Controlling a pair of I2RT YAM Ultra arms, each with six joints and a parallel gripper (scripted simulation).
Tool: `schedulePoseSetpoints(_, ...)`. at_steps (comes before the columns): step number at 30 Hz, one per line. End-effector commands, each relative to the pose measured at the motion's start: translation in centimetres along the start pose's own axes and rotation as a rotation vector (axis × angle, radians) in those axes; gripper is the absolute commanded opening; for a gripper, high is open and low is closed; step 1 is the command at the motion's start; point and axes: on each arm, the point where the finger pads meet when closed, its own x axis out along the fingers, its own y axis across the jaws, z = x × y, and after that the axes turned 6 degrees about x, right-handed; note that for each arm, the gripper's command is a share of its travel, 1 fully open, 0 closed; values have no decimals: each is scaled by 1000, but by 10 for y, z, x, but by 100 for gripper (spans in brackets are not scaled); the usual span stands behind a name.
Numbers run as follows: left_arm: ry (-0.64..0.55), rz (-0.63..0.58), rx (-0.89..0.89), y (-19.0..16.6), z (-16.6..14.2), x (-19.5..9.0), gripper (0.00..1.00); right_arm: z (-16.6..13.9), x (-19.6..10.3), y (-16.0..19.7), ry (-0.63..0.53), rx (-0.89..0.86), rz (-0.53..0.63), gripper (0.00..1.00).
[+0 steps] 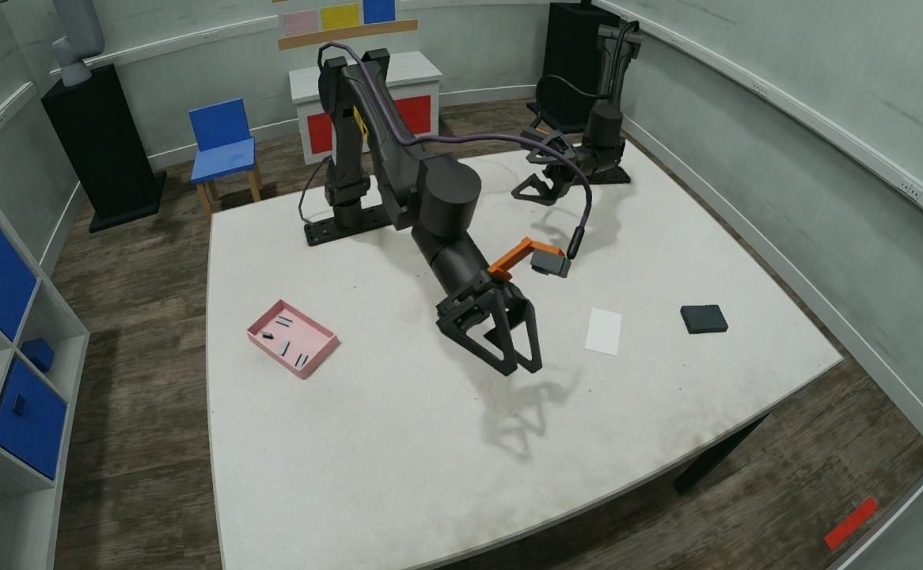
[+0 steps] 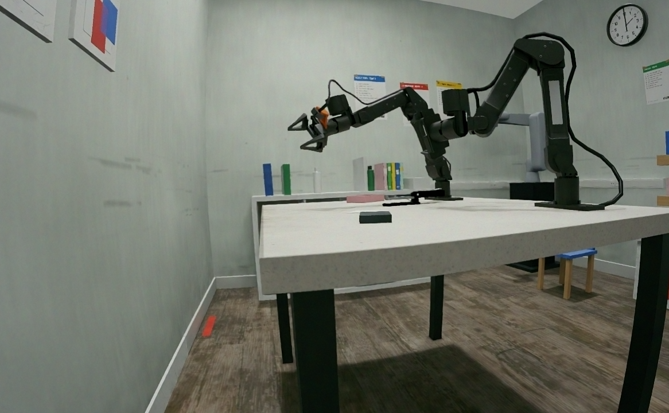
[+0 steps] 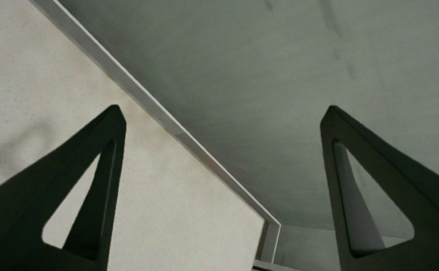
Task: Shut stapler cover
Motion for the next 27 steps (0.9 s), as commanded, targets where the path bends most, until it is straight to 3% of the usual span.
schedulePoseSetpoints(1, 75, -44, -205, 14, 2, 3, 100, 24, -51, 18, -17, 196, 34, 100)
schedulePoseSetpoints(7, 128, -53, -375, 25, 14, -2, 100, 33, -109, 60, -10, 349, 122, 100)
schedulePoseSetpoints(9, 128, -53, -375, 25, 14, -2, 100, 33, -109, 60, -10, 349, 122, 100)
schedulePoseSetpoints(19, 262, -60, -733, 38, 39, -24, 100, 3, -191, 146, 85, 584, 279, 100)
schedulePoseSetpoints(27, 348, -51, -924, 40, 52, -43, 100, -18, -221, 178, 135, 666, 330, 100)
